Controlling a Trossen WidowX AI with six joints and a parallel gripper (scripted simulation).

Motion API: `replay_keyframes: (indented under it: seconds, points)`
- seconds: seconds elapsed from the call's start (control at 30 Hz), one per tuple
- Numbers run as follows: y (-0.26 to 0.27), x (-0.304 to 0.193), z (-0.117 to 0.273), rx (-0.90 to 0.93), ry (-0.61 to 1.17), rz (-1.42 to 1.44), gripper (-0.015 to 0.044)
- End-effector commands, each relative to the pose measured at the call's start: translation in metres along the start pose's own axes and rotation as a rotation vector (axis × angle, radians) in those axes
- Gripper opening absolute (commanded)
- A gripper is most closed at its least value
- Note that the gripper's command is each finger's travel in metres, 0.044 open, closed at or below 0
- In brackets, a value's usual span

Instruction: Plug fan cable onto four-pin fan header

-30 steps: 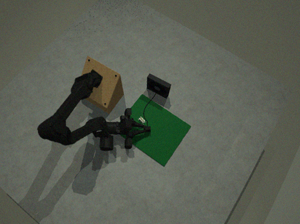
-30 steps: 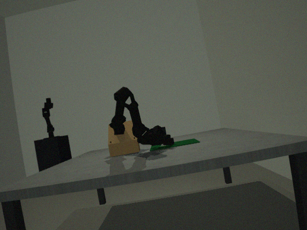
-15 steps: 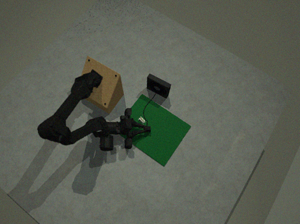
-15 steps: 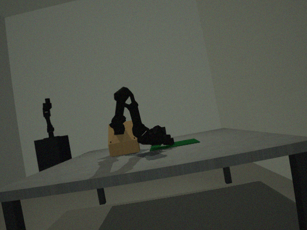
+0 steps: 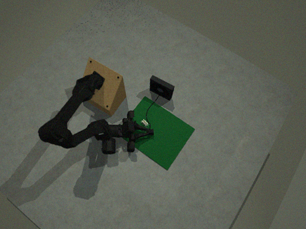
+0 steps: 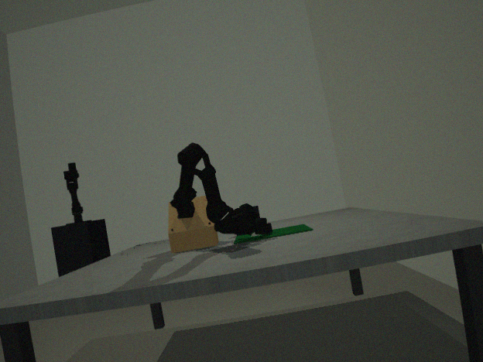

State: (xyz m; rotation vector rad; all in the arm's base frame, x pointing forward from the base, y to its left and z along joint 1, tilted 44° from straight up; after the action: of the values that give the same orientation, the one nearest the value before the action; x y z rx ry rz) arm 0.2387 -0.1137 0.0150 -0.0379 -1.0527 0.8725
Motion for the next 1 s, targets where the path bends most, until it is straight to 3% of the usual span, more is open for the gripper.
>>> replay_keyframes:
  seconds: [0.0, 0.43, 0.6, 0.97]
  points:
    - [0.0001, 0.0002, 0.0001, 0.0, 0.0, -0.001, 0.0]
    - [0.0001, 0.0002, 0.0001, 0.0, 0.0, -0.001, 0.0]
    - [0.0, 0.0, 0.0, 0.0, 0.0, 0.0, 0.0131]
    - [0.0, 0.0, 0.0, 0.0, 0.0, 0.0, 0.014]
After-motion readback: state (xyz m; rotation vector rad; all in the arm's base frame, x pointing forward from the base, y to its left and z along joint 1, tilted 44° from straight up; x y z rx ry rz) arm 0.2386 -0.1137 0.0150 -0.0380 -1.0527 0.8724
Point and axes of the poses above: the point midway between the two fingers, 35 mm back from their tips, its own z axis back along the fingers, its own y axis across the jaws, x = y × z, the point moved 8 cm from there along z, back along the fingers, and after that the axes turned 12 degrees about -z, right-handed, at the moved point
